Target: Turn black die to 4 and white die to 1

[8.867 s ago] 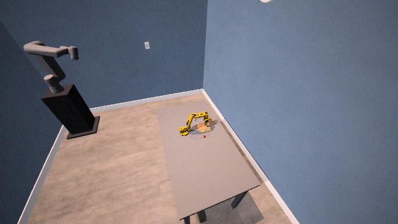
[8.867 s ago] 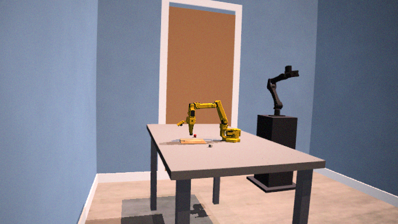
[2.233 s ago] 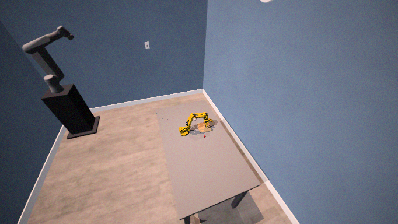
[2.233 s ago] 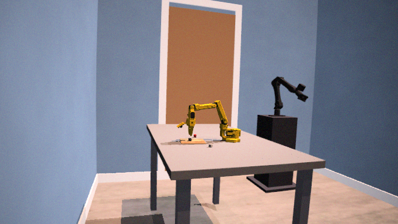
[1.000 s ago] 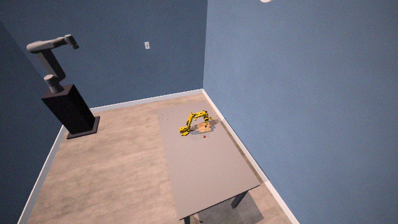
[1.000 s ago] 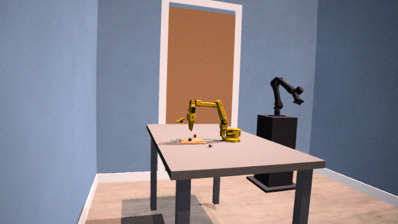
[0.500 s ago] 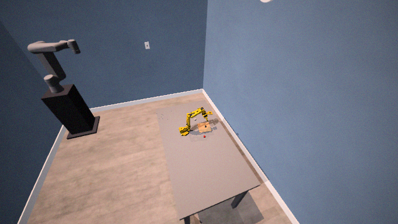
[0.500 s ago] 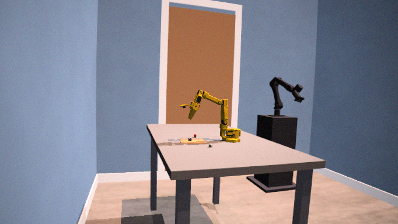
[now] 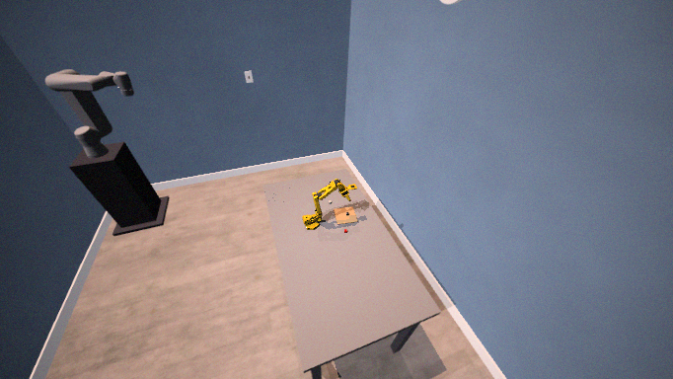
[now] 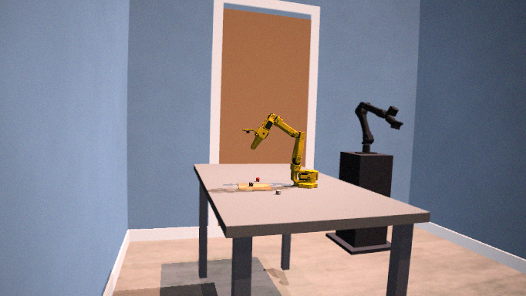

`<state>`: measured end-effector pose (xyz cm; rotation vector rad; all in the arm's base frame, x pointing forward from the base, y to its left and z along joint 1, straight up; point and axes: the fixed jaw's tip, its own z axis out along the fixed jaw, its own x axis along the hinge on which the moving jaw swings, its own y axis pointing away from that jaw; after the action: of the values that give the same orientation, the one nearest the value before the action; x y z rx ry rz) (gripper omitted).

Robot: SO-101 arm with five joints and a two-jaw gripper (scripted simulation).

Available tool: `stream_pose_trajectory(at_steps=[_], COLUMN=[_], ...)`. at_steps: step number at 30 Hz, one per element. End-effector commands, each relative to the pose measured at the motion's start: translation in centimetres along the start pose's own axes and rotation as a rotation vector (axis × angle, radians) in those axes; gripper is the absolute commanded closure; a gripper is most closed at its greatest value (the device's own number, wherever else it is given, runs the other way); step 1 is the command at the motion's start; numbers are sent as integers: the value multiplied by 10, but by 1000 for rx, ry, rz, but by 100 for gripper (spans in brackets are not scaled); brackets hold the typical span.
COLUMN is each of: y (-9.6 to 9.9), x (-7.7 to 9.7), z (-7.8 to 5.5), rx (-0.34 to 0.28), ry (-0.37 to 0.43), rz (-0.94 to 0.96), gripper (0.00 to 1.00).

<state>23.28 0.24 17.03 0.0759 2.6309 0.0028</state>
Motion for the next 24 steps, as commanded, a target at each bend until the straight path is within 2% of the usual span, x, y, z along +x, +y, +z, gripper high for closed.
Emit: stream_pose_trajectory(at_steps=[1, 14, 24], y=[-2, 0, 5], x=[-6, -6, -4], z=[-13, -13, -12], rx=[1, -1, -11], ry=[-67, -67, -67], rz=[8, -34, -164], gripper=[75, 75, 75])
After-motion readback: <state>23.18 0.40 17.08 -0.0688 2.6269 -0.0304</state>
